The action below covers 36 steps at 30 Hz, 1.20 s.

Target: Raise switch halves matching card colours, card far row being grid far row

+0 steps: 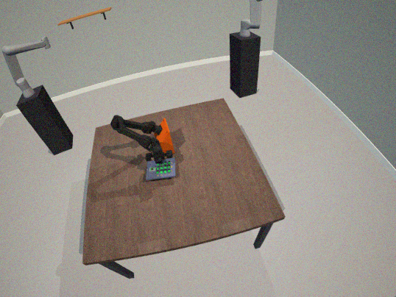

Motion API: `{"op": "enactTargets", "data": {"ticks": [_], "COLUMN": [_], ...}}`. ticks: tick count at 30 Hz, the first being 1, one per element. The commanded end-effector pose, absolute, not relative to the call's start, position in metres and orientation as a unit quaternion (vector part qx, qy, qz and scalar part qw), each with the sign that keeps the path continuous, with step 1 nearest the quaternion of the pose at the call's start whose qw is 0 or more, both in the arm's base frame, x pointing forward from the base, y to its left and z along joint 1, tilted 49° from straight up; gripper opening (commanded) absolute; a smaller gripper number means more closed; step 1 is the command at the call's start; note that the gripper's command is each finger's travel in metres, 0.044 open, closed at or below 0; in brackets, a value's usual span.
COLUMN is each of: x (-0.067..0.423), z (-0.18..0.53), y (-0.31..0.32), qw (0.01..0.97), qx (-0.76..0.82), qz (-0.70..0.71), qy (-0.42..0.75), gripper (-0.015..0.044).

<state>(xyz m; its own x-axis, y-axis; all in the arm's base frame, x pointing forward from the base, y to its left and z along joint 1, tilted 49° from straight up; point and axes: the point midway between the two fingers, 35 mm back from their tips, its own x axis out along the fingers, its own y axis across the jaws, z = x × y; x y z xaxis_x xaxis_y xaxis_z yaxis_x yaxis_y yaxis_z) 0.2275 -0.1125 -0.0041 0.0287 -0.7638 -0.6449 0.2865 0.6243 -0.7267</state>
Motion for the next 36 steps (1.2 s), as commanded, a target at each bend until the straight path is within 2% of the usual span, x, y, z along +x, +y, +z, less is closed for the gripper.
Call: {"op": "enactTargets", "data": {"ticks": [1,26,32,36], "x": [0.227,0.227,0.225,0.223], "z": [-0.004,-0.007,0.028,0.034], "y": [-0.113,-0.116,-0.071,-0.065], "qw": [0.686,0.686,0.694,0.694], "qx": [-0.207,-0.207,-0.209,-0.211], "qz": [-0.382,-0.382,-0.378,-0.378], "qy": [0.583,0.583,0.576,0.575], "gripper": [0.0,0.0,0.0,0.0]}}
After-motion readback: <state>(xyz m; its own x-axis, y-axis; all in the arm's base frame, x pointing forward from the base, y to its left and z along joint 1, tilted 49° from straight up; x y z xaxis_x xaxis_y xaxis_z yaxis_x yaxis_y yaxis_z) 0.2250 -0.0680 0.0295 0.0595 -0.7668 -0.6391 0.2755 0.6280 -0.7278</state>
